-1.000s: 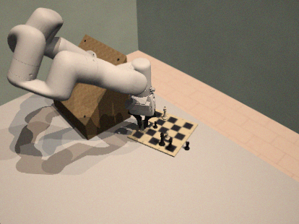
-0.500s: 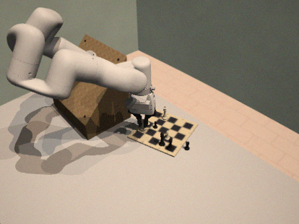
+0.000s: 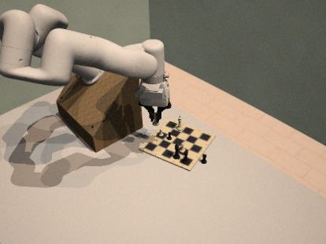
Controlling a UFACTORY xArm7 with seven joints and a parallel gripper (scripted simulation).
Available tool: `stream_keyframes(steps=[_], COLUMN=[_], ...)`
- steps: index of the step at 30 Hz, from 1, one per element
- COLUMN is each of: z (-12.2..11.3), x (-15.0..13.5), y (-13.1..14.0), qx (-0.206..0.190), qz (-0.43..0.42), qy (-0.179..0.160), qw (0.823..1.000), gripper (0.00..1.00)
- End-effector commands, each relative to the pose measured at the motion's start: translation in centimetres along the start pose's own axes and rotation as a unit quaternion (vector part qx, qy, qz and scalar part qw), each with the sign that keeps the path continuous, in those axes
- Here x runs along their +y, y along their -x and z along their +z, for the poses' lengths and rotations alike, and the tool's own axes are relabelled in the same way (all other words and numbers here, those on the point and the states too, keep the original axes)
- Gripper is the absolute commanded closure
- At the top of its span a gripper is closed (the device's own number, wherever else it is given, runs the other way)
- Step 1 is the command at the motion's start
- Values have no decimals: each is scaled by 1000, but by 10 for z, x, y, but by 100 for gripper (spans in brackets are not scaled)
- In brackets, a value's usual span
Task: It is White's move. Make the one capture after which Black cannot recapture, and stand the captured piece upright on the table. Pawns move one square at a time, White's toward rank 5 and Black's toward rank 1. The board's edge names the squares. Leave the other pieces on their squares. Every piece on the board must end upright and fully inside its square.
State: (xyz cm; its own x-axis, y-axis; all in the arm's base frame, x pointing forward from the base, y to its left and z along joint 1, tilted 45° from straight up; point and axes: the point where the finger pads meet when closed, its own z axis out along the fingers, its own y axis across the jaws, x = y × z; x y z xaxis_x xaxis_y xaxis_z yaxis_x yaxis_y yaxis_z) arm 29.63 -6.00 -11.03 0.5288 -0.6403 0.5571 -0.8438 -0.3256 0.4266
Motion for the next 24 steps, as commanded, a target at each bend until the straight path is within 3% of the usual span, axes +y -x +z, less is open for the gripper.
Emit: stream_keyframes(steps=[1,12,16,24], z=[-13,-16,-17,-17], x=[0,0,-22,-36], y=[-1,-1,-8,-13], qx=[-1,-1,-1,-1], qz=[0,2,108,178], qy=[0,0,0,0], qw=[1000,1000,994,984], gripper=[100,100,100,100])
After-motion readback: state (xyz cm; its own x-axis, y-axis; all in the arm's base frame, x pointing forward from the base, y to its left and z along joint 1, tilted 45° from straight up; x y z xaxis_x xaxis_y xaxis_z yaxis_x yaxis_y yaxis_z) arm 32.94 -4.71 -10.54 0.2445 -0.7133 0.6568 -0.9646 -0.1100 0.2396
